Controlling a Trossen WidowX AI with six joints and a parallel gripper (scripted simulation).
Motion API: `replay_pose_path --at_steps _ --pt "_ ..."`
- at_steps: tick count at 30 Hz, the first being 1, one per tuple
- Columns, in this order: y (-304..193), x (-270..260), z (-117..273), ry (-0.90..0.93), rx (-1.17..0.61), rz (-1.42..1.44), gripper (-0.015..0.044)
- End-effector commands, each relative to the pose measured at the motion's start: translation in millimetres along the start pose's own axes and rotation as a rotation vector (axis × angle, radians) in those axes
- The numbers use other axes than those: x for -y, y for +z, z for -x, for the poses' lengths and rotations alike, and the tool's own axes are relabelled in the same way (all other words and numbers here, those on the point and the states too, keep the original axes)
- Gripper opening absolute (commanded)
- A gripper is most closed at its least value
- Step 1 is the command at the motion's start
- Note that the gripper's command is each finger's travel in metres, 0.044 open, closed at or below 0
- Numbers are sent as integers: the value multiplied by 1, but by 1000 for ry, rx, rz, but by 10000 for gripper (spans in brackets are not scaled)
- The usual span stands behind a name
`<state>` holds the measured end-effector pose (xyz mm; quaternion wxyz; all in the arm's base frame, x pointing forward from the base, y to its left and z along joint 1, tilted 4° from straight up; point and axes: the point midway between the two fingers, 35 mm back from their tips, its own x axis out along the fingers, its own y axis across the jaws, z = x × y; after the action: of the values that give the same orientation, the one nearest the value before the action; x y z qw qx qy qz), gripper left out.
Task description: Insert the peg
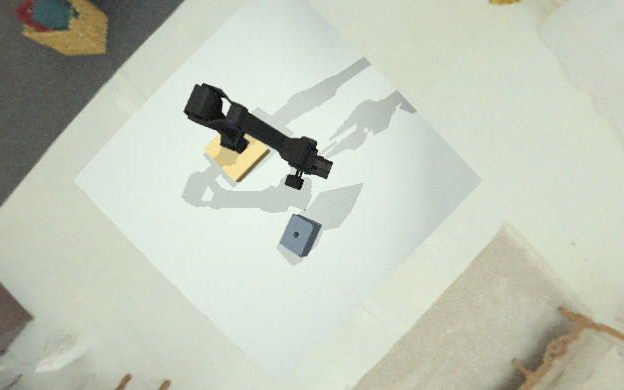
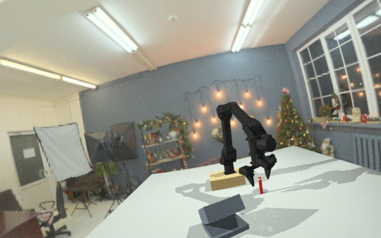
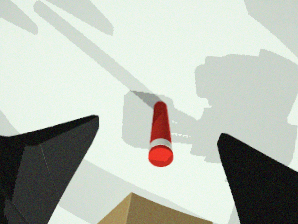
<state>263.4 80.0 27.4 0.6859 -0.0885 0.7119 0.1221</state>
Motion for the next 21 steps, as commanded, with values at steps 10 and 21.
replay_pose_path --at_steps 10,21 --pt "-3 1 -17 -5 -5 -3 440" --pt "-2 0 -15 0 -3 0 151"
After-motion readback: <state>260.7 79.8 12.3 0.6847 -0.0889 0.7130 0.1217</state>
